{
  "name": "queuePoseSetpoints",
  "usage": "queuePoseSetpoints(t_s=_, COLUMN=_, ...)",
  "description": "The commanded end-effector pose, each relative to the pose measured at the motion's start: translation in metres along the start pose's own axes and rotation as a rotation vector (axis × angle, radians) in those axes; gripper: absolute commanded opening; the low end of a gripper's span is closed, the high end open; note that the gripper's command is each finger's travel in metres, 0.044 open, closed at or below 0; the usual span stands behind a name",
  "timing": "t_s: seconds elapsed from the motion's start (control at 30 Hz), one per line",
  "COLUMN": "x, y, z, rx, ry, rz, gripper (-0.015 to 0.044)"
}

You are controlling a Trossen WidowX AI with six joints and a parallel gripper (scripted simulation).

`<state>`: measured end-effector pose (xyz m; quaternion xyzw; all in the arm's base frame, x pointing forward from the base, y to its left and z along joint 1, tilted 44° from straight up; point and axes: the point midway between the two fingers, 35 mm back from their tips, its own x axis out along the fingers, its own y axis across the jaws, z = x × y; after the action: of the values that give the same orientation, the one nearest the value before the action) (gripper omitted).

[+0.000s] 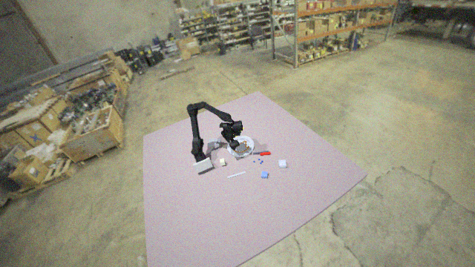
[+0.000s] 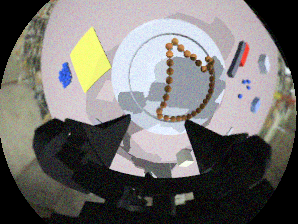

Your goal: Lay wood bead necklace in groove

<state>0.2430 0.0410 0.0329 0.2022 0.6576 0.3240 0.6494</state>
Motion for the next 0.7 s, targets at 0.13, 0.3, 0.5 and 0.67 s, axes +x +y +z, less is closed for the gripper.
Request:
queuePoseSetpoints(t_s=0.13, x=-0.03, y=-0.005, z=0.022, rx=0.316, ry=-0.004, rz=-0.005, gripper=0.023)
queuePoseSetpoints(t_s=0.3, x=-0.03, y=-0.005, z=0.022, rx=0.316, ry=-0.004, rz=-0.005, gripper=0.012)
queuePoseSetpoints(t_s=0.5, x=-0.014, y=-0.005, z=0.022, rx=0.316, ry=-0.004, rz=-0.004, gripper=0.012)
queuePoseSetpoints(t_s=0.67, x=-0.02, y=-0.005, z=0.023, rx=0.309, ry=-0.012, rz=-0.009, gripper=0.012)
